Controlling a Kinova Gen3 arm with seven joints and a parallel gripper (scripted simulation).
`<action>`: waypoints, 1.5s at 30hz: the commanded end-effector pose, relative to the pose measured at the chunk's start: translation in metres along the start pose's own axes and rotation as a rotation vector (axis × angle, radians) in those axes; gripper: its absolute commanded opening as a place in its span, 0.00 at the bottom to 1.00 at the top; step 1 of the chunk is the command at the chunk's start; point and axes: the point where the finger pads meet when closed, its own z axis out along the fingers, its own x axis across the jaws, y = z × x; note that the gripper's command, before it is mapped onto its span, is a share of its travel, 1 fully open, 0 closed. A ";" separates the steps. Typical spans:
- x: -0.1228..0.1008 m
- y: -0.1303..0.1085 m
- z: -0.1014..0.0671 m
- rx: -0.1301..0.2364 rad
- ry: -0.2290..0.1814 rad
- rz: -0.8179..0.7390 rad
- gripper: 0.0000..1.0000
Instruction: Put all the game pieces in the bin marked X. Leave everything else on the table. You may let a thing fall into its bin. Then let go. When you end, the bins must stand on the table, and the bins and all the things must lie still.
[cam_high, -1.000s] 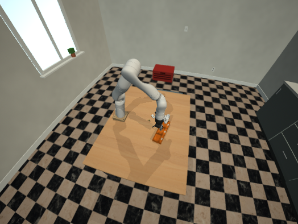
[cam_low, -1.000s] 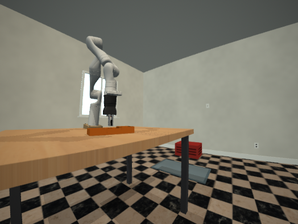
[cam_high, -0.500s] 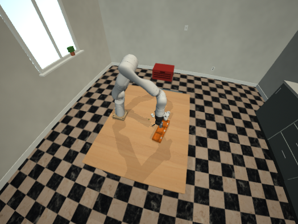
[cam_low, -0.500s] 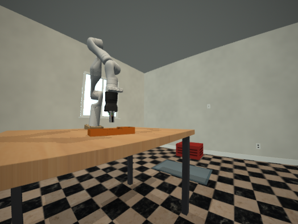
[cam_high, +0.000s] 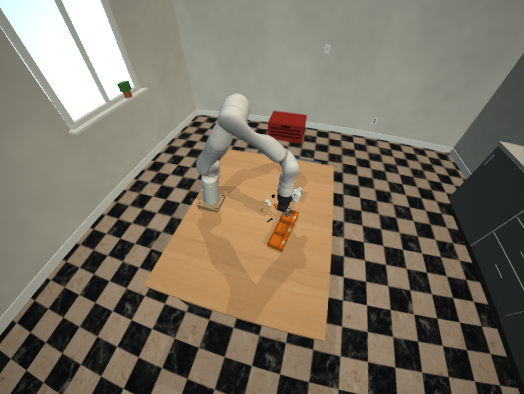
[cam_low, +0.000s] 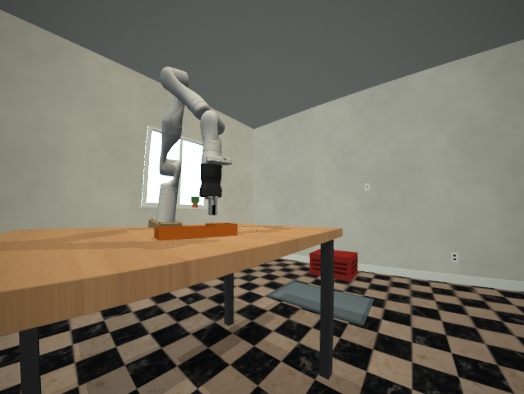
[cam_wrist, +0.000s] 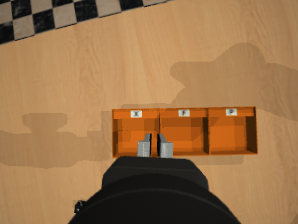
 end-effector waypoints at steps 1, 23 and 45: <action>-0.021 0.001 0.000 -0.001 0.006 -0.018 0.31; -0.023 0.002 0.036 0.002 0.000 -0.019 0.31; -0.023 0.001 0.052 0.001 0.000 -0.021 0.31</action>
